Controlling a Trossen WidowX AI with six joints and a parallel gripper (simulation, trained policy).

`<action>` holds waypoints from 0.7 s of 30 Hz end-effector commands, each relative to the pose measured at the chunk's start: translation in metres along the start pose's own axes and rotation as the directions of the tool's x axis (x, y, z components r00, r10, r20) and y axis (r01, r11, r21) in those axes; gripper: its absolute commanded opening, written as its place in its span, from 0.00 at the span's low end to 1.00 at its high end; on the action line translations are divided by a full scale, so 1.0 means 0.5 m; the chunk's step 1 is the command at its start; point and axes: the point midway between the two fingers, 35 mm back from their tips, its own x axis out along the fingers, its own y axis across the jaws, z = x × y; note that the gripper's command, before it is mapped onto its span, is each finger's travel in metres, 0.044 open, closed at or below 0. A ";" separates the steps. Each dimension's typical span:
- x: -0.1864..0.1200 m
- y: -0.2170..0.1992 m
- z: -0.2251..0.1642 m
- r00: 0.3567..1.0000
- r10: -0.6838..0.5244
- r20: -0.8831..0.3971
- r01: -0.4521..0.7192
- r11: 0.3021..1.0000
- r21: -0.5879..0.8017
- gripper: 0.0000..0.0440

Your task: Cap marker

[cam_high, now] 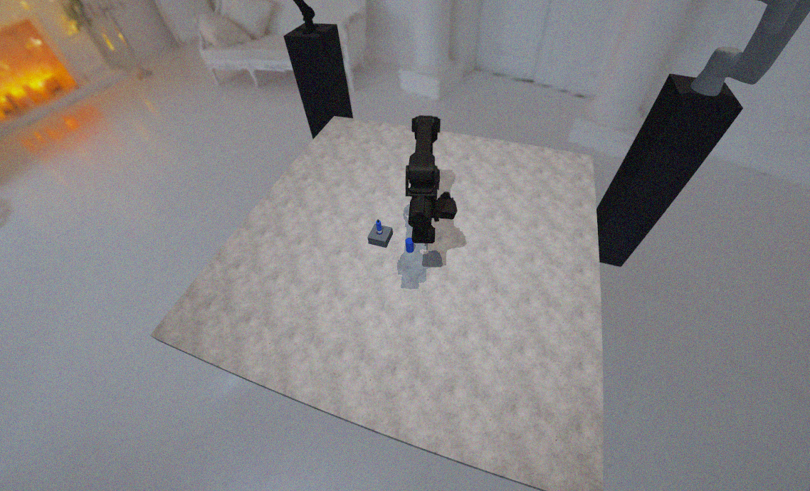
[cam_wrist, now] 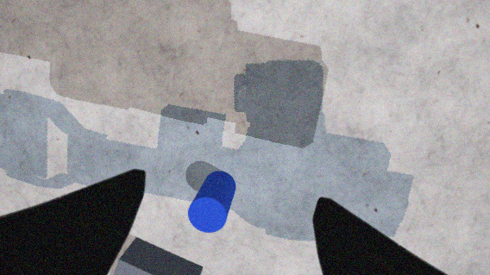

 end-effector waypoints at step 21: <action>0.060 0.005 -0.098 0.995 0.102 -0.013 -0.102 0.995 0.009 0.70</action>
